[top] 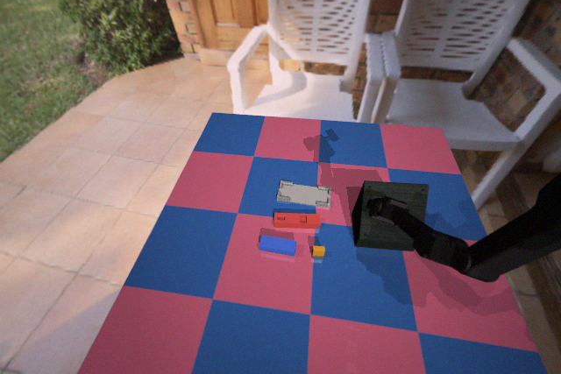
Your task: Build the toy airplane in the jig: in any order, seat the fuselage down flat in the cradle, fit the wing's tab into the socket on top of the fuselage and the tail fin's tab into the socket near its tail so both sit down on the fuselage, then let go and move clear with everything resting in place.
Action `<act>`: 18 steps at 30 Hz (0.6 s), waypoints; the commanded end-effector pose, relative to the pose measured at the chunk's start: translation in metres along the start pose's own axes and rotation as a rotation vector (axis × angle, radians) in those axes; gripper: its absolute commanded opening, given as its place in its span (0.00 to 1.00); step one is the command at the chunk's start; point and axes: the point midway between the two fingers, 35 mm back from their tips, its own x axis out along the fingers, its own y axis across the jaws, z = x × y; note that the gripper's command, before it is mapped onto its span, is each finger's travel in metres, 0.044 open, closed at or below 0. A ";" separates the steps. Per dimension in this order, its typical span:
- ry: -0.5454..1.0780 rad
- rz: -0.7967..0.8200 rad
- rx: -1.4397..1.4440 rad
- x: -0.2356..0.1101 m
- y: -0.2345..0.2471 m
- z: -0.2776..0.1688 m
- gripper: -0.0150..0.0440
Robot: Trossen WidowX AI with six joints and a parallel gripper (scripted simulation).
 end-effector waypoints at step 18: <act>0.446 -0.089 0.020 -0.056 -0.009 -0.159 1.00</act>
